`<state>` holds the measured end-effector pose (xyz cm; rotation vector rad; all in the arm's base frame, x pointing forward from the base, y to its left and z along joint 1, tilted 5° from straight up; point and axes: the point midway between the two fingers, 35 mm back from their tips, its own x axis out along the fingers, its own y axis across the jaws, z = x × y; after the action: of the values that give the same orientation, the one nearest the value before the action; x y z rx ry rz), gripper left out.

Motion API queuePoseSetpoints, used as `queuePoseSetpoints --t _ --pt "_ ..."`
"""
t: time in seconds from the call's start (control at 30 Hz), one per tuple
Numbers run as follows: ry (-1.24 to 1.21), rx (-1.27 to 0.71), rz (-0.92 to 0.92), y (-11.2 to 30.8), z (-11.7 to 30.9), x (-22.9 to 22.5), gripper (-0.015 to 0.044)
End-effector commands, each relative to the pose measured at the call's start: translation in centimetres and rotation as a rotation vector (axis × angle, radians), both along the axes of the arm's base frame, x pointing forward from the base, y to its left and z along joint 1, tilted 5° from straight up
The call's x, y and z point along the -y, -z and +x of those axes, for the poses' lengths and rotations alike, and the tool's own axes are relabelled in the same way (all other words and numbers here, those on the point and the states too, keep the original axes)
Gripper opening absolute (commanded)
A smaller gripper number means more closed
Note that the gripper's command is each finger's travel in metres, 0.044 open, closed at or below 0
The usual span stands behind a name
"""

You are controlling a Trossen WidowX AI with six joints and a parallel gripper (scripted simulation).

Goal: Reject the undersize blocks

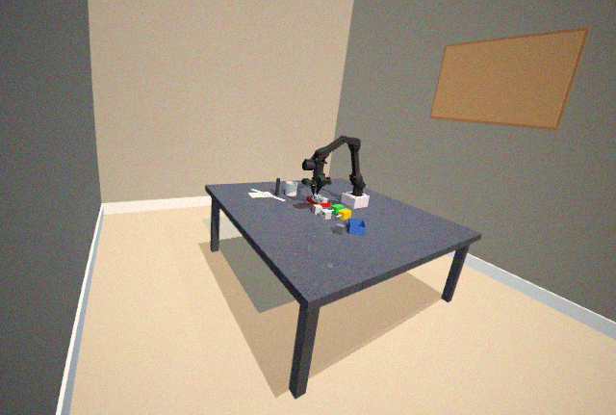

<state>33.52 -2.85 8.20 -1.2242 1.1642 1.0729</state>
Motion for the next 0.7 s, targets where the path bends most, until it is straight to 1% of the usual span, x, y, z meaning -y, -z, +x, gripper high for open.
queuePoseSetpoints --t 0.0,0.43,0.67 --pt "-0.005 -0.005 -0.002 0.13 -0.18 0.02 0.0" --pt "-0.007 -0.005 -0.002 0.13 -0.24 -0.06 0.0" --pt "-0.002 -0.002 0.0 0.03 -0.06 -0.04 0.0184"
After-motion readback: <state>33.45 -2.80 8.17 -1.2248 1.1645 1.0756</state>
